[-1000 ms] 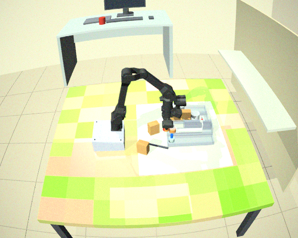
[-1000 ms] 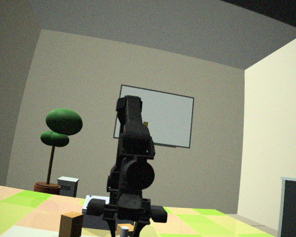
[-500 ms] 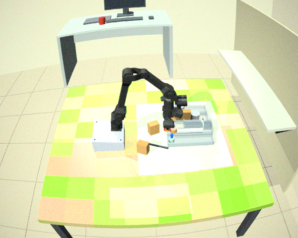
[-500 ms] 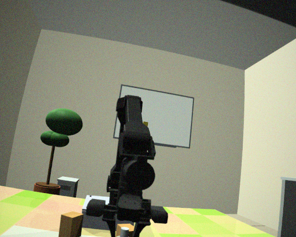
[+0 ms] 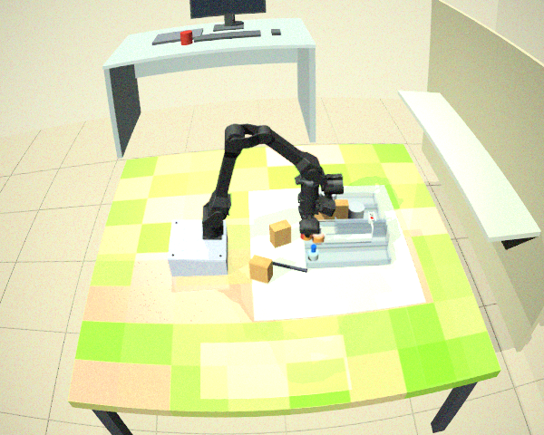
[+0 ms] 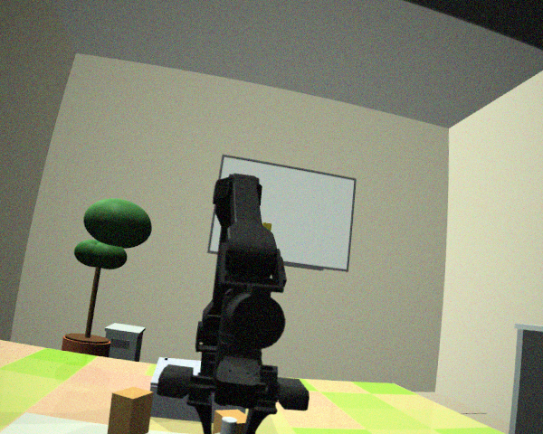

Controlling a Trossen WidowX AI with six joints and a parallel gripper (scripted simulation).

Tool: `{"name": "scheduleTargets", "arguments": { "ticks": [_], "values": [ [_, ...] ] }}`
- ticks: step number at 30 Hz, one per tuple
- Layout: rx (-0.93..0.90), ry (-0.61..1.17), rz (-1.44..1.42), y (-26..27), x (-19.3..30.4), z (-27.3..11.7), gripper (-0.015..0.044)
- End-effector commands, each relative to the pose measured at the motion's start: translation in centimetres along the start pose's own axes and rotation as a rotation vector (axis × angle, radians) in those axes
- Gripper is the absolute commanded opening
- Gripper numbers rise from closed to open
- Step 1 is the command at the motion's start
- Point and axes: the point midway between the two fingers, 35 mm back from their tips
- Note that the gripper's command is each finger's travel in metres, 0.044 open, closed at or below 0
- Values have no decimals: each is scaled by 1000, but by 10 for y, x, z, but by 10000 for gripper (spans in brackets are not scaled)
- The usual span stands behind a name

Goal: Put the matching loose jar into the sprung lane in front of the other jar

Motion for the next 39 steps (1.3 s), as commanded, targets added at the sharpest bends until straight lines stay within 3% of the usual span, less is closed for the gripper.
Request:
{"name": "scheduleTargets", "arguments": {
  "ticks": [1, 39],
  "values": [
    [1, -32, -3, -1, -11, -5, 0],
    [2, -33, -3, -4, -24, -9, 0]
  ]
}}
Point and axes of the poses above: the point midway between the two fingers, 35 mm back from their tips, its own z axis out along the fingers, its own y axis across the jaws, x = y × z, and after that the axes turned 10 degrees about -z, right-handed
